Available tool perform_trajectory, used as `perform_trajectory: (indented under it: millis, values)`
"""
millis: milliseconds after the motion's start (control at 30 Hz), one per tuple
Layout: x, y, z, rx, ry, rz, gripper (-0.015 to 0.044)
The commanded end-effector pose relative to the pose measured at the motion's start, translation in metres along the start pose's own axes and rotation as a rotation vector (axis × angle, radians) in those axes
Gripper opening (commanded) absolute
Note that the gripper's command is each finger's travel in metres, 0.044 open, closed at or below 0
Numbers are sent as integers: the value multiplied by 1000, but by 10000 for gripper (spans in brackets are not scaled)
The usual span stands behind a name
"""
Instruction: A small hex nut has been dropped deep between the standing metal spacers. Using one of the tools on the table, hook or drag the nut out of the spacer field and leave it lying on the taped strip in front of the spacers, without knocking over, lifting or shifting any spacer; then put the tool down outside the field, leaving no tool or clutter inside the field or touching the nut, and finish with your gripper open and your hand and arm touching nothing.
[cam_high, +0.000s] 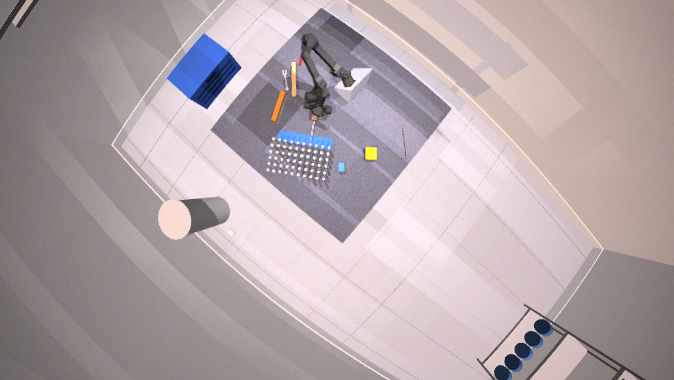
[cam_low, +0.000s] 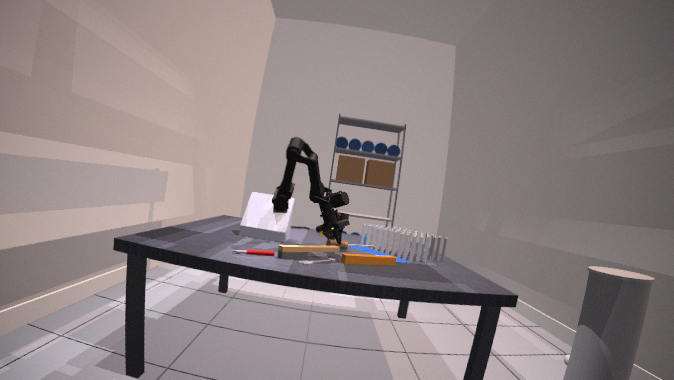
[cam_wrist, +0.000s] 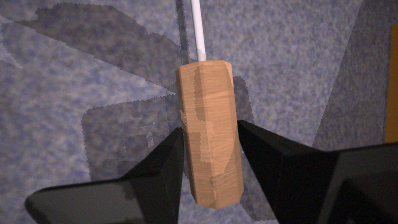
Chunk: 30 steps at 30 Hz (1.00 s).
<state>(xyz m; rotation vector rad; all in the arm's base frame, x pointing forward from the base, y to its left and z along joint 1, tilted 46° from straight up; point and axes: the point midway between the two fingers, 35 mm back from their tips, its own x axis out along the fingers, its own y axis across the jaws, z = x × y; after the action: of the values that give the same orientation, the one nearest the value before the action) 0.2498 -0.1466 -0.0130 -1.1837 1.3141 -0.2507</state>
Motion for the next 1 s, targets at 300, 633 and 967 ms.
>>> perform_trajectory:
  millis: [300, 633, 967]
  values:
    - [-8, -7, 7, 13, -8, -11, 0]
    - [-13, -9, 10, 14, -9, -12, 0]
    - [-25, -8, -10, 11, -9, -11, 0]
